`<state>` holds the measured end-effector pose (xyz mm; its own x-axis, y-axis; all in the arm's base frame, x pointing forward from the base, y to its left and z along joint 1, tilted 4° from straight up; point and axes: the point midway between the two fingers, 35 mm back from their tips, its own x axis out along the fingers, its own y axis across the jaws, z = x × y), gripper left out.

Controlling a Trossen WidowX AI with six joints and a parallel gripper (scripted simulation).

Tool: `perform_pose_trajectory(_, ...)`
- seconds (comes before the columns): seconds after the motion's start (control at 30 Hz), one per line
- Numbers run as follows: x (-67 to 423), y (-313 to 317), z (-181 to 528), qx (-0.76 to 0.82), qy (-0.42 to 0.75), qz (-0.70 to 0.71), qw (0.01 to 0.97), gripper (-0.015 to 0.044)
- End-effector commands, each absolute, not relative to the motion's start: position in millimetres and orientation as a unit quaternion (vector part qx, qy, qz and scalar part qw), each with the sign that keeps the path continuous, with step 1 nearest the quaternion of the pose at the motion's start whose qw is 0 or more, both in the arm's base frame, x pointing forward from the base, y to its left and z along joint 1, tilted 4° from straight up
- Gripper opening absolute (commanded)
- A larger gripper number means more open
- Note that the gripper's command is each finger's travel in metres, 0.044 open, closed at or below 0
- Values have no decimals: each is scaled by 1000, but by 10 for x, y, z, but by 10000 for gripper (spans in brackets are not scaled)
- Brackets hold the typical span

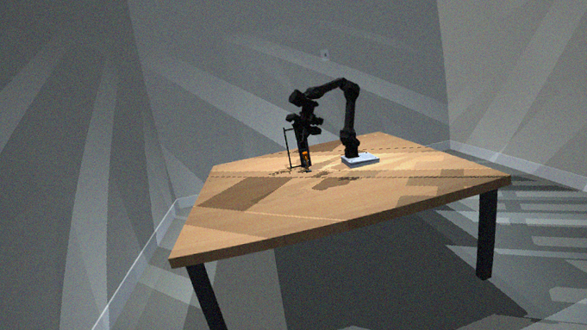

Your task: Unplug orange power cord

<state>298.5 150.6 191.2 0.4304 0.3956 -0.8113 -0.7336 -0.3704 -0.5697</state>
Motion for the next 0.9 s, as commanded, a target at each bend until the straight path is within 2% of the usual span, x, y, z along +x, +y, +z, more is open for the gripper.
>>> perform_pose_trajectory(0.0, 3005, 1052, 1550, -607, 255, 512, 552, 160)
perform_pose_trajectory(0.23, 2720, 105, 970, -483, 499, 480, 536, 160)
perform_pose_trajectory(0.3, 2624, -49, 893, -455, 539, 473, 528, 160)
perform_pose_trajectory(0.87, 2608, -191, 884, -451, 544, 472, 527, 160)
